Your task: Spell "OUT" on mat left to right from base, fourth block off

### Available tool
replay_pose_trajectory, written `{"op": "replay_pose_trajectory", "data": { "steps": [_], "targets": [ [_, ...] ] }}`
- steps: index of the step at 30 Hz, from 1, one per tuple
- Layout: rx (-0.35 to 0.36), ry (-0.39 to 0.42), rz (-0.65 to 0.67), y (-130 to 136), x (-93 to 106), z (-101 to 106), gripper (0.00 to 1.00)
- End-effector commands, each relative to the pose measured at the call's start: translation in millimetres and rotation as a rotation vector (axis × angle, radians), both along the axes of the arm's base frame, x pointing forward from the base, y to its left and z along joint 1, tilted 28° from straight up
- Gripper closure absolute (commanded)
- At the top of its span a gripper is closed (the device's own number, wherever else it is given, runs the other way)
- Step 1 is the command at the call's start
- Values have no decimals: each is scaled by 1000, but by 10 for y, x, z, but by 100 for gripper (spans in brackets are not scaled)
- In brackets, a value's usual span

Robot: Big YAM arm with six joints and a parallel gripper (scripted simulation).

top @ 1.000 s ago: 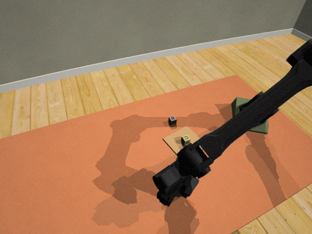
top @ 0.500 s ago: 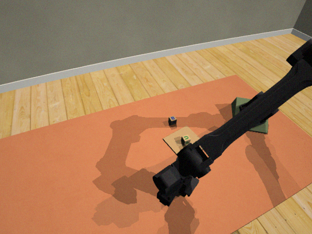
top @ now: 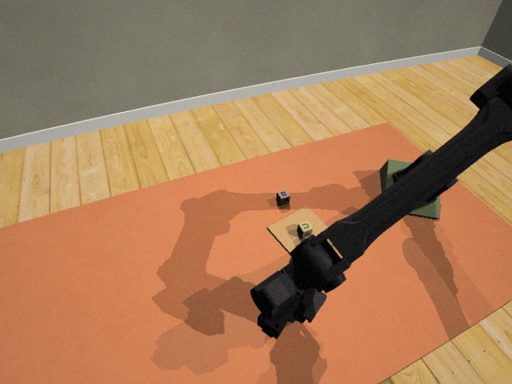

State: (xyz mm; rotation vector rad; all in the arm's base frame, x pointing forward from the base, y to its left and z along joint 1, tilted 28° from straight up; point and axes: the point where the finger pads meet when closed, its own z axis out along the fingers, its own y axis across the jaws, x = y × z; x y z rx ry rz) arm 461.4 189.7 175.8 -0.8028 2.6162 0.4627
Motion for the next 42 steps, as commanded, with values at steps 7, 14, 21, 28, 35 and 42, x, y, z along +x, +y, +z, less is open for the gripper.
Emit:
{"op": "replay_pose_trajectory", "data": {
  "steps": [7,14,21,28,35,42],
  "targets": [
    [6,-14,9,102,67,46,75],
    [6,-14,9,101,67,48,75],
    [18,-71,-3,-110,85,550,75],
    [16,-75,-3,-292,-48,934,75],
    [11,-58,-3,-420,-111,1143,75],
    [3,-27,2,-422,-170,994,75]
  ]
}}
